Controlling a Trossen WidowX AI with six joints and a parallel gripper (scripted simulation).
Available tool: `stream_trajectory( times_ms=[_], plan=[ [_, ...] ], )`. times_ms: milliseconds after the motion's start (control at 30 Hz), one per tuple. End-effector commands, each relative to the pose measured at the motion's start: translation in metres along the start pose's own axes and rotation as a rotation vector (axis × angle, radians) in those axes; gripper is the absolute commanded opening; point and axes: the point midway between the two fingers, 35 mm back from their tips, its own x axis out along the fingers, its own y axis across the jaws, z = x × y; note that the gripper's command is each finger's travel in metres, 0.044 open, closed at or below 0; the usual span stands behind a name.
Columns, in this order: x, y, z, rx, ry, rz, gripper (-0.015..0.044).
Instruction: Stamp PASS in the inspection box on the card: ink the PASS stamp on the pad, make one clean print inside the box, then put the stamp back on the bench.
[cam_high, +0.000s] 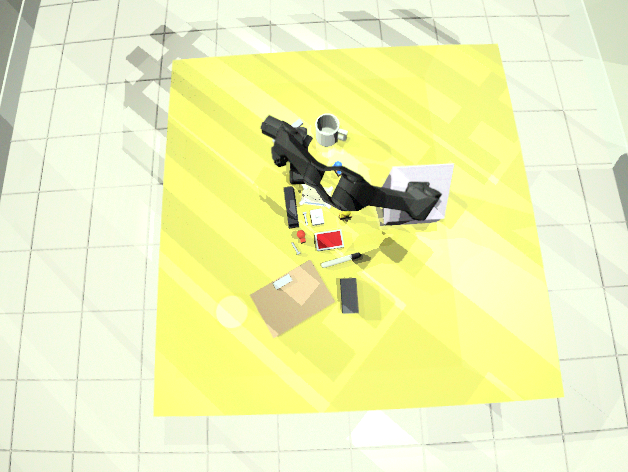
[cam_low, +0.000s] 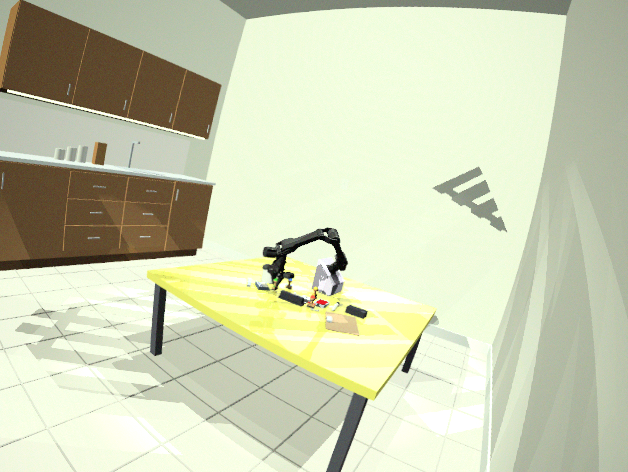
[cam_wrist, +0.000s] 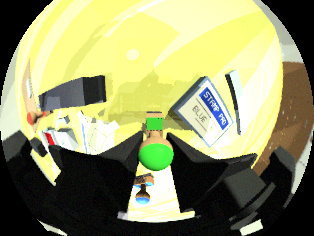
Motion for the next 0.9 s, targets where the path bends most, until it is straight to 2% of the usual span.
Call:
stream_trajectory(
  times_ms=[0,867],
  plan=[
    [-0.002,0.0,0.0,-0.003,0.003,-0.003,0.0],
    [-0.015,-0.001,0.001,-0.003,0.002,-0.006,0.0]
  ],
)
